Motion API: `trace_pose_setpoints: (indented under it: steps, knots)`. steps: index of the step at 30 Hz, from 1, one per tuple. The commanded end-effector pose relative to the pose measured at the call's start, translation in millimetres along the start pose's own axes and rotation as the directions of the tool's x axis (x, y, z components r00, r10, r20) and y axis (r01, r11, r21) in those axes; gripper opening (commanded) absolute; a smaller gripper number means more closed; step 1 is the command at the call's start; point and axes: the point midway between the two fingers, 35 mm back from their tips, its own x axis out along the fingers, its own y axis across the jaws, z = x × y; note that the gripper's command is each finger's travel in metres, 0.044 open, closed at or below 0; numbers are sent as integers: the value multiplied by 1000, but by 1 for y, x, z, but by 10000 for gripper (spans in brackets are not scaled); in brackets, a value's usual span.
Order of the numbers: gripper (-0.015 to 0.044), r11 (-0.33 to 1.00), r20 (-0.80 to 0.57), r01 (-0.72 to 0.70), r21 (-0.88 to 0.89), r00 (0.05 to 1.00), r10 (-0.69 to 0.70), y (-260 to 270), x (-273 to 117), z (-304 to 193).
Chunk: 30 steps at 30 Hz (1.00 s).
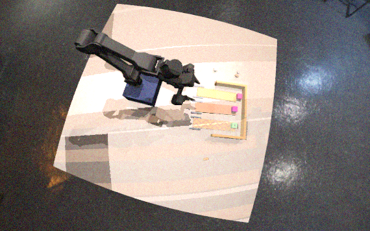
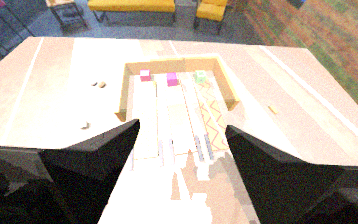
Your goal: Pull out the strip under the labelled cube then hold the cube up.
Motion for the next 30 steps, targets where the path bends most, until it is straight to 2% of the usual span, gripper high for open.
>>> trace_pose_setpoints:
  steps: [1, 7, 14, 19, 24, 30]
  knots:
    - [347, 1000, -30, 13, -15, 999, -13, -4, 4, -1]
    - [190, 995, -266, 35, -91, 962, -58, -28, 38, 6]
    - [6, 989, -531, -6, -150, 844, -75, -63, 80, -2]
    - [0, 985, -694, -71, -154, 718, -57, -91, 107, -19]
    - [0, 982, -800, -134, -130, 600, -24, -112, 130, -35]
    - [0, 982, -812, -143, -125, 584, -18, -114, 133, -39]
